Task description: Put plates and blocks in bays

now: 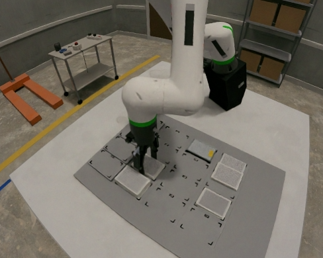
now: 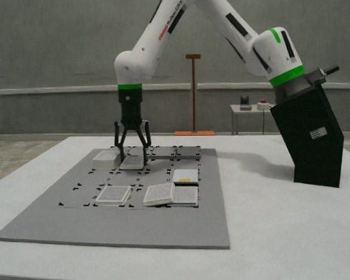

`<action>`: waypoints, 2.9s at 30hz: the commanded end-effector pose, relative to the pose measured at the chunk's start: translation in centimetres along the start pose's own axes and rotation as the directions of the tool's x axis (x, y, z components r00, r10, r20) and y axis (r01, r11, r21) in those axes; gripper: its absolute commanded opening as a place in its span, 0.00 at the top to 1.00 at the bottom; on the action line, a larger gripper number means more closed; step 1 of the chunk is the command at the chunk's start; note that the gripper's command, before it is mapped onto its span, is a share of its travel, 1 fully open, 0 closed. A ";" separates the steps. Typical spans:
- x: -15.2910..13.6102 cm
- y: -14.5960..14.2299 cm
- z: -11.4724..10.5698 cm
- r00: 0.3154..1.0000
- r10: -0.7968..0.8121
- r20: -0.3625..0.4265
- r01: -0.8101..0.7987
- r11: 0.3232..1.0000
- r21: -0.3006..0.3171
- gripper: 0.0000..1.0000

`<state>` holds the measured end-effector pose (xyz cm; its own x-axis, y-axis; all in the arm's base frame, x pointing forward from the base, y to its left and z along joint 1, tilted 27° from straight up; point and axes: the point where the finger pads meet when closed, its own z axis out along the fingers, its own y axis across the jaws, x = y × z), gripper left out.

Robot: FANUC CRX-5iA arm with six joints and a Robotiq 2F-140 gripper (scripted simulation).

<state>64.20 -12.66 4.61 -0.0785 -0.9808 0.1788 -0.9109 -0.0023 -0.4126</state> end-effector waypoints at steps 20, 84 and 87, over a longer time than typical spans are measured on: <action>0.0 -0.1 0.0 1.000 0.000 0.000 0.000 1.000 0.002 0.90; 0.0 -0.1 0.4 1.000 0.000 0.000 0.000 1.000 0.002 0.90; 0.0 -0.1 0.4 1.000 0.000 0.000 0.000 1.000 0.002 0.30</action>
<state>64.40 -12.75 4.19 -0.0785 -0.9808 0.1788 -0.9109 -0.0024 -0.4126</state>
